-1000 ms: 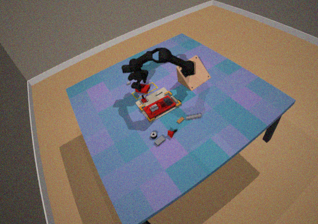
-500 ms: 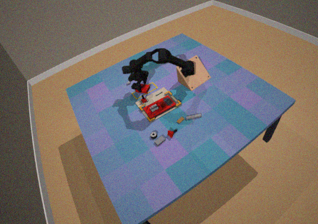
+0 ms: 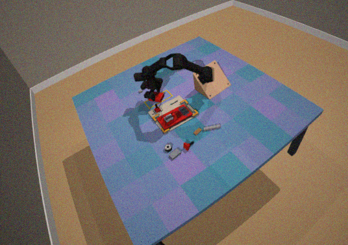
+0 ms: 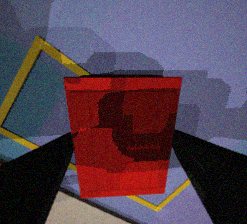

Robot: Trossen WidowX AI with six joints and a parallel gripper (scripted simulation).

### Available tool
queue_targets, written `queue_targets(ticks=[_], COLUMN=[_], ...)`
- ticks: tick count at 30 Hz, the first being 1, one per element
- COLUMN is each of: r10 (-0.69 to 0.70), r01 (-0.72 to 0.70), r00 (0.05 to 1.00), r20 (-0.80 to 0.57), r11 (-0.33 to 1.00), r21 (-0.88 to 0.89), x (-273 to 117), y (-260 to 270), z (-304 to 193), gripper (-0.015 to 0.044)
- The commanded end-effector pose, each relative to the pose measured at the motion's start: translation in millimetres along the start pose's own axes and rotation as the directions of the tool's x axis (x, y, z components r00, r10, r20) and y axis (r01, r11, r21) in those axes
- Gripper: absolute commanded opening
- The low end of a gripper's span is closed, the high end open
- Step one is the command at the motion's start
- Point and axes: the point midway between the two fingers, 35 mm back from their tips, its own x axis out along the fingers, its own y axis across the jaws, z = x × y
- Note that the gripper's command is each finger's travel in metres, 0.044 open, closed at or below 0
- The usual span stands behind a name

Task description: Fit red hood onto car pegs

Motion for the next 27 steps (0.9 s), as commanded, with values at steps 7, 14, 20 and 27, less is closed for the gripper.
queue_targets(ticks=[7,14,20,27], r10=[0.000,0.001,0.000,0.000], r01=[0.000,-0.001,0.000,0.000], r00=[1.000,1.000,1.000,1.000], r20=[0.000,0.000,0.000,0.001], r11=[1.000,1.000,1.000,1.000], r21=[0.000,0.001,0.001,0.001], x=[0,-3,-15,-37], y=[0,0,0,0], z=[0,0,0,0], gripper=[0.0308,0.0163,0.0006,0.0000])
